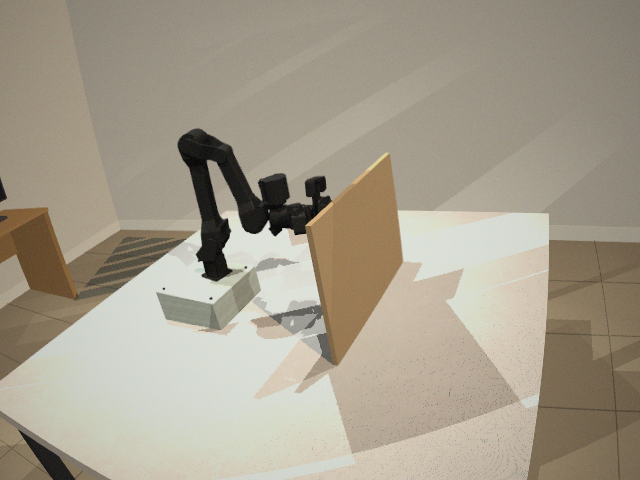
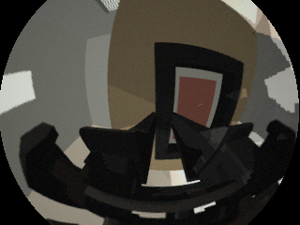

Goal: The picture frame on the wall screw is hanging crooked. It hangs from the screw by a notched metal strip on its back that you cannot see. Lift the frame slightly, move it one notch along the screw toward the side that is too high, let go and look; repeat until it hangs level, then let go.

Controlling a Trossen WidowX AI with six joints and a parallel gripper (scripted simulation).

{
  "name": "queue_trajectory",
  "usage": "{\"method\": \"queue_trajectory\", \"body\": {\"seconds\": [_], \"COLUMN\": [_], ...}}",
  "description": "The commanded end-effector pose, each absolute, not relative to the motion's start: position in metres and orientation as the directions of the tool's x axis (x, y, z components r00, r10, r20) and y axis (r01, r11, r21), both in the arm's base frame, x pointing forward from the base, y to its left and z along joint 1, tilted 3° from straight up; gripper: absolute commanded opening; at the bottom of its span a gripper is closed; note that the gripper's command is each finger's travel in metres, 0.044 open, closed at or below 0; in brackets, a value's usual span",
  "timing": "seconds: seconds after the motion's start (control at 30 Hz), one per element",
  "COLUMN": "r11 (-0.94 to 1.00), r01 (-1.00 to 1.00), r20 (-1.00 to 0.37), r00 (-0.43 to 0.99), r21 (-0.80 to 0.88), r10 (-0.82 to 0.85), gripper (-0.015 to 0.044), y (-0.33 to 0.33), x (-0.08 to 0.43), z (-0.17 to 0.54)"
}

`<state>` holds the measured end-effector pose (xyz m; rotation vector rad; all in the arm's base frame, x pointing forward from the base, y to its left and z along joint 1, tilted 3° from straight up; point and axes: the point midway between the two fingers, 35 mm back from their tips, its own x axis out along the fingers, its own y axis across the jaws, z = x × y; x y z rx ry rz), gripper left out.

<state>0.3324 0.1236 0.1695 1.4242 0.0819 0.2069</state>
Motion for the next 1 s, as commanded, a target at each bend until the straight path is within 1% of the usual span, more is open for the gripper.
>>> {"method": "queue_trajectory", "body": {"seconds": [0.0,0.2,0.33,0.97], "r11": [0.131,0.127,0.081,-0.011], "r01": [-0.095,-0.092,-0.083,-0.065], "r20": [0.069,0.067,0.067,0.066], "r00": [0.979,0.979,0.979,0.979], "r21": [0.987,0.988,0.993,0.998], "r10": [0.191,0.191,0.192,0.193], "gripper": [0.0,0.0,0.0,0.0], "y": [0.1237,0.1235,0.1232,0.1223], "x": [0.3324,0.3325,0.3327,0.3332], "z": [0.1701,0.1689,0.1689,0.1696]}}
